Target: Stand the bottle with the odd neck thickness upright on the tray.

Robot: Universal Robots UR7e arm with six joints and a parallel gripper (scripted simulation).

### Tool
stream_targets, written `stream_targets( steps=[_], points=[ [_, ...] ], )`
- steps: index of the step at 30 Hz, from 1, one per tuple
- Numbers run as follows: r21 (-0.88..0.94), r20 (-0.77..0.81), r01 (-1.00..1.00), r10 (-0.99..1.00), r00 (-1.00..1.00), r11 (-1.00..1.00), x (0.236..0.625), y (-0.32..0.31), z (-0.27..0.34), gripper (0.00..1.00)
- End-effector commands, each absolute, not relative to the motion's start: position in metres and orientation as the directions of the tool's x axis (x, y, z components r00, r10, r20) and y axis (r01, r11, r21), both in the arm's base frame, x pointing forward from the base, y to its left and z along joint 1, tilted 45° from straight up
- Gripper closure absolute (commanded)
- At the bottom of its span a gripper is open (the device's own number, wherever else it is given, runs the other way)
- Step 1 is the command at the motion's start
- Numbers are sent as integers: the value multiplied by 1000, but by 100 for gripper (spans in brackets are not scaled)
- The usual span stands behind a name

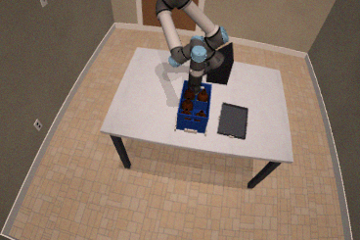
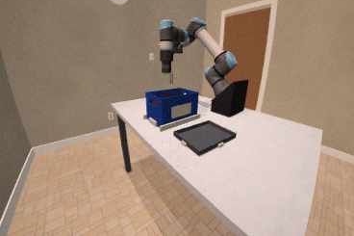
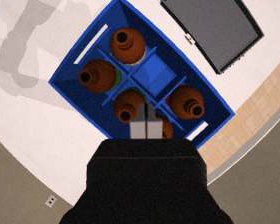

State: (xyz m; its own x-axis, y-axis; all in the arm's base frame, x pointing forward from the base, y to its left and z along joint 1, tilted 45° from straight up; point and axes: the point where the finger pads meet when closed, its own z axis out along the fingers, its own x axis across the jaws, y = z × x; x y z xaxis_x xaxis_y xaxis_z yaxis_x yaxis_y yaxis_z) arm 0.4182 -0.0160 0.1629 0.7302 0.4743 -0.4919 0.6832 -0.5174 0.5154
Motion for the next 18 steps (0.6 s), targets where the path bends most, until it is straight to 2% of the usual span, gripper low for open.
stream_targets(
  steps=[1, 10, 18],
  points=[
    [512, -494, 688, 479, 726, -514, 373, -30, 180, 100],
    [513, -495, 688, 478, 726, -514, 321, -43, 187, 100],
    [513, -495, 688, 478, 726, -514, 313, -45, 187, 100]
  ],
)
